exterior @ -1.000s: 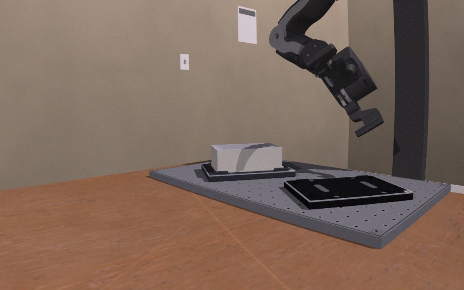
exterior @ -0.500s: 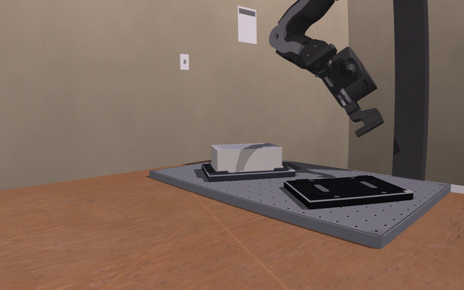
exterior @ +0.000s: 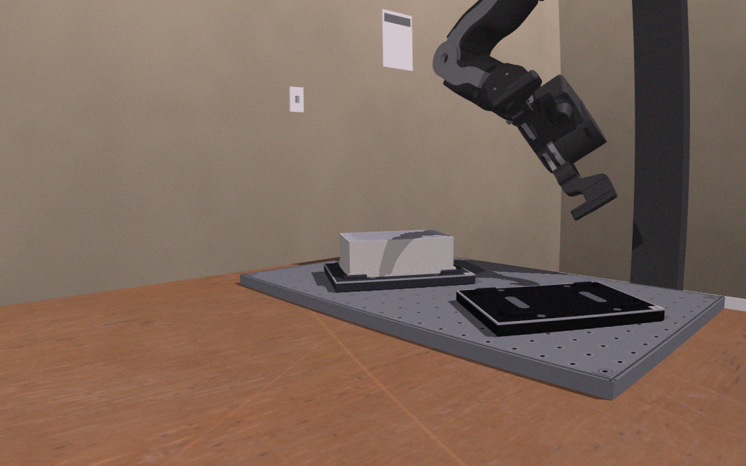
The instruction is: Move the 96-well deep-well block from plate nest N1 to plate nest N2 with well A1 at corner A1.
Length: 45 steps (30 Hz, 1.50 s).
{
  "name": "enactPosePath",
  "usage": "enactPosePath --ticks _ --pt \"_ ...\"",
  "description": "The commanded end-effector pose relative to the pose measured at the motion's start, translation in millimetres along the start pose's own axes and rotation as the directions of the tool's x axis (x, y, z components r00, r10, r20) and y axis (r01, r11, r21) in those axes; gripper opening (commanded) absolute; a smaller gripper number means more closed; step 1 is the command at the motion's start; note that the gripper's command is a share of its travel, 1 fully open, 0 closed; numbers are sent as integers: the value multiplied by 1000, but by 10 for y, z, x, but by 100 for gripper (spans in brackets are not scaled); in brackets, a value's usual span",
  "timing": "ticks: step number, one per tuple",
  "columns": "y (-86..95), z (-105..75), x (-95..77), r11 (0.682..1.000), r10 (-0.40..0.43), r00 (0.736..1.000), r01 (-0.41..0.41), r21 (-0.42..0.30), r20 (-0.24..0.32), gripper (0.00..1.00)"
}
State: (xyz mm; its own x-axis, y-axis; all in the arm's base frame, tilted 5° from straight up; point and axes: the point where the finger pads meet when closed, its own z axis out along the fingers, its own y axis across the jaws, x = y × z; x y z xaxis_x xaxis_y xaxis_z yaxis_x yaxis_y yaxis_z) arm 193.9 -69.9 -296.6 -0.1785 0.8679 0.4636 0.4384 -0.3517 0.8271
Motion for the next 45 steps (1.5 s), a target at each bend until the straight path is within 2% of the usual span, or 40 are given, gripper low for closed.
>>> enactPosePath --ticks 1,15,17,20,22,32,34,37,45 --pt "7 0 7 1000 1 1000 -1 -2 -2 100" --pt "7 0 7 1000 1 1000 -1 -2 -2 100" --pt "63 -32 -161 995 -59 998 59 82 0 93" --pt "146 -80 -414 967 -150 989 148 207 -6 83" --pt "146 -80 -414 967 -150 989 148 207 -6 77" --pt "146 -80 -414 967 -150 989 148 207 -6 77" --pt "204 -113 -575 937 -208 978 204 285 -17 77" --pt "286 -161 -828 871 -293 955 284 401 -41 77" --pt "286 -161 -828 871 -293 955 284 401 -41 77"
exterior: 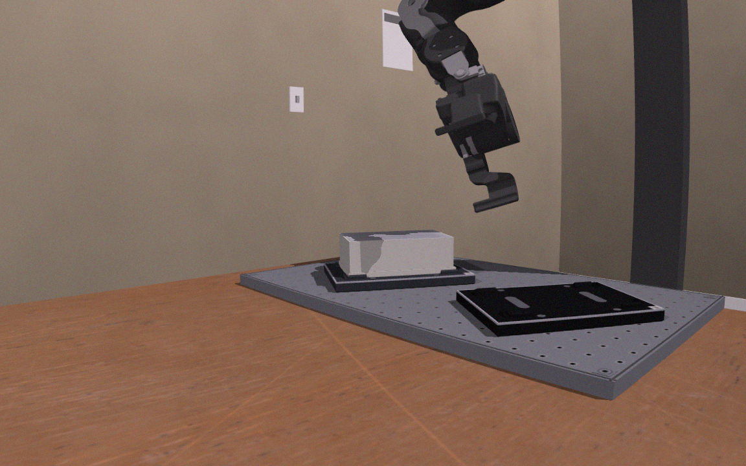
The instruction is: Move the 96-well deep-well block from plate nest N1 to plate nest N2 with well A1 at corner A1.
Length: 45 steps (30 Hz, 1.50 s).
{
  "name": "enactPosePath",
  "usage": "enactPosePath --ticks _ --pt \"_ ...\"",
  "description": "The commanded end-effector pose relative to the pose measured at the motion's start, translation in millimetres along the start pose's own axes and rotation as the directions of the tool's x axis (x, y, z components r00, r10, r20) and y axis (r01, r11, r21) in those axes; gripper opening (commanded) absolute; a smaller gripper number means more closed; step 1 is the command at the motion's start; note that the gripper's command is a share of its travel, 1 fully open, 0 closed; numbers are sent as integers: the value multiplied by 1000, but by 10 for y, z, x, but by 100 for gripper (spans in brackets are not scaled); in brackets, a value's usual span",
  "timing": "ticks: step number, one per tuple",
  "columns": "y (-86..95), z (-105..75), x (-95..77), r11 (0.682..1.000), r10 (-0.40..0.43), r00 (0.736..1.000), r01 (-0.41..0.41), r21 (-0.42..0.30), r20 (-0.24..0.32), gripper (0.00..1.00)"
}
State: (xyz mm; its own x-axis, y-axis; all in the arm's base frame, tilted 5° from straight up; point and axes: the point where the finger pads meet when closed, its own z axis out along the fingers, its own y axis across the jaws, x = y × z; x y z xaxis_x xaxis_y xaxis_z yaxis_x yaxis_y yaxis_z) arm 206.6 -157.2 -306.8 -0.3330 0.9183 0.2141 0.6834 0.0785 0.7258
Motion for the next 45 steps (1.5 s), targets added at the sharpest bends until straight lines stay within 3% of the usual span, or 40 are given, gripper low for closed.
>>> enactPosePath --ticks 1,4,9,21,26,38,43,45 --pt "7 -3 -3 1000 -2 1000 2 2 -1 77" --pt "7 -3 -3 1000 -2 1000 2 2 -1 77" --pt "-23 -93 -437 967 -151 989 149 208 -5 77" --pt "-23 -93 -437 967 -151 989 149 208 -5 77" --pt "-51 -182 -866 872 -291 956 282 400 -39 77" --pt "-51 -182 -866 872 -291 956 282 400 -39 77" --pt "-81 -261 -1216 722 -415 904 395 568 -101 77" --pt "-81 -261 -1216 722 -415 904 395 568 -101 77"
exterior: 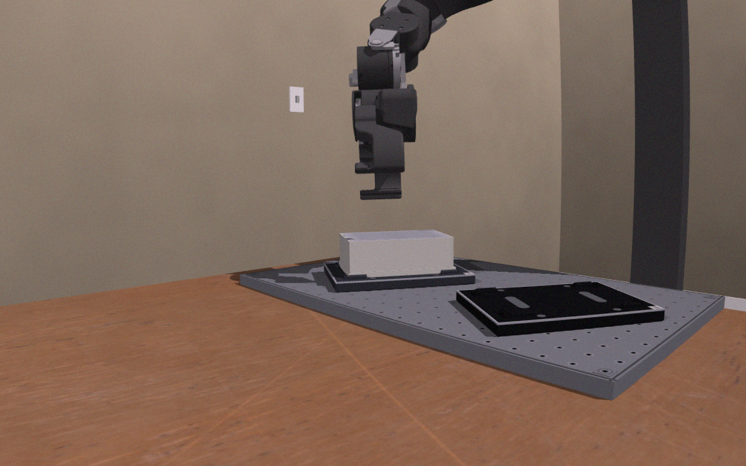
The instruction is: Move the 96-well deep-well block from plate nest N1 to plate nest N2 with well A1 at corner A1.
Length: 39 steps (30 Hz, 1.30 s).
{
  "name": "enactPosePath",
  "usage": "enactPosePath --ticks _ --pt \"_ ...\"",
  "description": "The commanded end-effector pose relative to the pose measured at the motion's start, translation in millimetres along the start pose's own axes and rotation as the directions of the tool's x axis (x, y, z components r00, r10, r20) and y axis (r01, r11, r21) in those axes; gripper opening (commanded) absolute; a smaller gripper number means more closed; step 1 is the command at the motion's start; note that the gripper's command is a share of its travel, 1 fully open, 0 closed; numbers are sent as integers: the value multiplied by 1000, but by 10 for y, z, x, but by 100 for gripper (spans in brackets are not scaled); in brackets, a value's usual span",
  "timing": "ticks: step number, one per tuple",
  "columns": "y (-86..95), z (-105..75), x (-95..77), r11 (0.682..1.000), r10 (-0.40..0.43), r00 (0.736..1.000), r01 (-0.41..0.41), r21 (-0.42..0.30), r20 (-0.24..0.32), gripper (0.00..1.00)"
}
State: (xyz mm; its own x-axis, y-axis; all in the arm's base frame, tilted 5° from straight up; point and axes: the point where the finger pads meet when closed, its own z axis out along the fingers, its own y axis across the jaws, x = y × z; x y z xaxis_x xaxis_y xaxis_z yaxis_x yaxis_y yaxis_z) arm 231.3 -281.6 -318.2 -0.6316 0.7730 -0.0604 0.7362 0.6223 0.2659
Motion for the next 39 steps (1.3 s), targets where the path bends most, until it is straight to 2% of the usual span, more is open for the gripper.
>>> enactPosePath --ticks 1,10,12,15,27,32,39 --pt "-46 20 60 999 -18 1000 18 28 -25 77" --pt "-46 20 60 999 -18 1000 18 28 -25 77" --pt "-28 19 78 991 -74 997 76 106 -22 77" --pt "-15 18 110 959 -163 986 166 229 -31 77" --pt "-15 18 110 959 -163 986 166 229 -31 77" --pt "4 17 138 934 -207 978 210 290 -40 77" --pt "4 17 138 934 -207 978 210 290 -40 77"
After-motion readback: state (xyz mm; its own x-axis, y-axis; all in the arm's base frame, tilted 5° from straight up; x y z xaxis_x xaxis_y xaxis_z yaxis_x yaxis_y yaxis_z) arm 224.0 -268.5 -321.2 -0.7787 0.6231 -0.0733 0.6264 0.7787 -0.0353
